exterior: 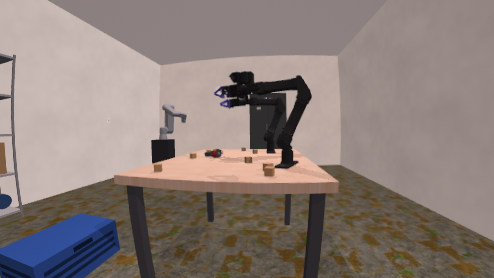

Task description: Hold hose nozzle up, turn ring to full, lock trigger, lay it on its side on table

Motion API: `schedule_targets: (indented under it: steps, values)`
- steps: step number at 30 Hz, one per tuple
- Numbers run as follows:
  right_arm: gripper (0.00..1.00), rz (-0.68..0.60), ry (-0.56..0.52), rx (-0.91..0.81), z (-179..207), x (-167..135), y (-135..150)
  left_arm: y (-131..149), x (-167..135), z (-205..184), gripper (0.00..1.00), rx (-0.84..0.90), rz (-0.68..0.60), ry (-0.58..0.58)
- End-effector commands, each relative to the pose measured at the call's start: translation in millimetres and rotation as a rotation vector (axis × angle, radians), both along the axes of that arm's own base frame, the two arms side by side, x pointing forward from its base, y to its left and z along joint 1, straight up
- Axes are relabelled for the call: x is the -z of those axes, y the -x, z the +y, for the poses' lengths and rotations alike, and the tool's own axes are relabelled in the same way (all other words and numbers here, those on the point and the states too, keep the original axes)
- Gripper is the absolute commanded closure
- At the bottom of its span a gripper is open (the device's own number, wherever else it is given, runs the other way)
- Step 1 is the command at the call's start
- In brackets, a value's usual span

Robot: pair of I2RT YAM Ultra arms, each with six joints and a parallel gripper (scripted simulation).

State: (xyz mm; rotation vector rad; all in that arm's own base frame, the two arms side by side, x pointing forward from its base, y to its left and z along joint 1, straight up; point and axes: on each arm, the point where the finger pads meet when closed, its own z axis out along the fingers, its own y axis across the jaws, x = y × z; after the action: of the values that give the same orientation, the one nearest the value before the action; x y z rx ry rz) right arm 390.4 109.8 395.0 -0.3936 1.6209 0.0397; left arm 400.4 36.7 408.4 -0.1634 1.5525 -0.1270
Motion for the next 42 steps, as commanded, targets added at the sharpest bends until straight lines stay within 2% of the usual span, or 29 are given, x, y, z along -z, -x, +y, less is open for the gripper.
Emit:
schedule_targets:
  steps: [1,7,10,11,12,15,17,19,20,25,27,28,30,33,36,37,42]
  values:
    - [0.0,-0.062,-0.098,0.06,-27.0,-21.4,5.8,13.5,-13.2,-8.6,0.0,-0.014,-0.024,-0.076]
    - [0.0,-0.086,-0.187,0.166,-70.0,-24.5,8.6,19.8,-4.8,-22.1,0.0,-0.007,-0.002,-0.151]
    - [0.0,-0.092,-0.202,0.184,-77.1,-25.2,9.6,22.0,-10.6,-24.3,0.0,-0.007,-0.013,-0.164]
    - [0.0,-0.11,-0.213,0.194,-82.4,-34.2,10.4,22.9,-16.0,-26.1,0.0,-0.005,-0.027,-0.17]
    - [0.0,-0.092,-0.223,0.216,-89.9,-22.3,10.6,22.3,-1.3,-28.3,0.0,-0.001,0.006,-0.182]
    - [0.0,-0.108,-0.256,0.256,-106.5,-24.9,14.4,27.0,-12.4,-33.8,0.0,0.001,-0.014,-0.211]
    - [0.0,-0.125,-0.258,0.266,-111.6,-30.8,16.7,26.5,0.6,-36.4,0.0,0.01,0.009,-0.213]
    - [0.0,-0.132,-0.245,0.257,-108.7,-35.5,17.4,29.0,-20.8,-36.3,0.0,0.008,-0.043,-0.199]
    - [0.0,-0.156,-0.234,0.267,-111.7,-46.0,20.2,31.3,-31.8,-38.9,0.63,0.018,-0.074,-0.182]
    - [0.0,-0.088,-0.228,0.267,-108.4,-17.6,17.1,31.8,-33.2,-32.9,0.63,0.002,-0.075,-0.181]
    - [0.0,-0.088,-0.228,0.267,-108.4,-17.6,17.1,31.8,-33.2,-32.9,0.63,0.002,-0.075,-0.181]
    - [0.0,-0.106,-0.231,0.268,-108.9,-29.6,12.6,24.5,-20.6,-34.9,0.63,0.014,-0.045,-0.184]
    - [0.0,-0.122,-0.236,0.256,-104.7,-36.9,13.3,20.0,-19.7,-30.4,0.63,0.005,-0.037,-0.184]
    - [0.0,-0.098,-0.232,0.271,-108.7,-28.2,7.1,22.2,-18.7,-36.6,0.63,0.025,-0.032,-0.187]
    - [0.0,-0.115,-0.235,0.267,-107.5,-35.2,13.7,19.7,-16.4,-34.5,0.63,0.02,-0.025,-0.19]
    - [0.23,-0.124,-0.236,0.266,-107.5,-37.4,13.9,19.7,-16.4,-34.5,0.63,0.02,-0.025,-0.19]
    - [0.23,-0.124,-0.235,0.266,-107.5,-37.4,13.9,19.7,-16.4,-34.3,0.63,0.019,-0.025,-0.189]
